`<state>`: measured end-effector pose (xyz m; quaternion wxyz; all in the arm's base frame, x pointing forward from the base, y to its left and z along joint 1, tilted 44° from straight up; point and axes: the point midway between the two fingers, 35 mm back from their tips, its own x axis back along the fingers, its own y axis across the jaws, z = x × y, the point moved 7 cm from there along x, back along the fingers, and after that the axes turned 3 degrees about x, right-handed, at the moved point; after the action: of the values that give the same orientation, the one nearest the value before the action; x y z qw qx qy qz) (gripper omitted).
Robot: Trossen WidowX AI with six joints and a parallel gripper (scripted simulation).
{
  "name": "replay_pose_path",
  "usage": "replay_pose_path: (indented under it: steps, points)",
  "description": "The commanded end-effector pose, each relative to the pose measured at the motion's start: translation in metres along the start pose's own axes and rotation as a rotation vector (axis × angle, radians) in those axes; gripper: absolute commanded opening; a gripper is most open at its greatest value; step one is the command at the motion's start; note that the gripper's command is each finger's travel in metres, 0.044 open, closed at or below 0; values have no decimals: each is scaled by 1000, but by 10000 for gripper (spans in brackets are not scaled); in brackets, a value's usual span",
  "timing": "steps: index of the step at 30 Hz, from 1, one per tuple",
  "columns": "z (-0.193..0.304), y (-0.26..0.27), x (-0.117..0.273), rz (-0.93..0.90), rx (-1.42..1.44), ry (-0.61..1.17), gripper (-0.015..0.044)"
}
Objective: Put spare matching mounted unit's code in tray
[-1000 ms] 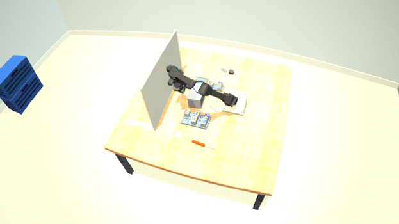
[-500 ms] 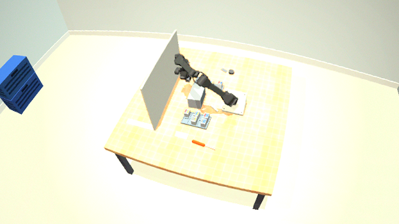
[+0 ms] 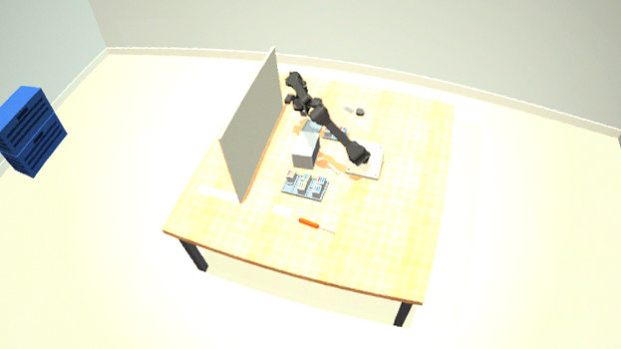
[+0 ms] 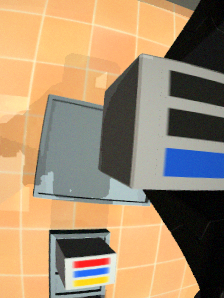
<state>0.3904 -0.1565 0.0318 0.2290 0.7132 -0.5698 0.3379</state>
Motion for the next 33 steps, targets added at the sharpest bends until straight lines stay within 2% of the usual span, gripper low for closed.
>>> replay_pose_path:
  steps: [1, 33]
  points:
    - [26, 13, -1, 9, 10, -5, 0]
    - [37, 14, -23, 11, 14, -9, 0]
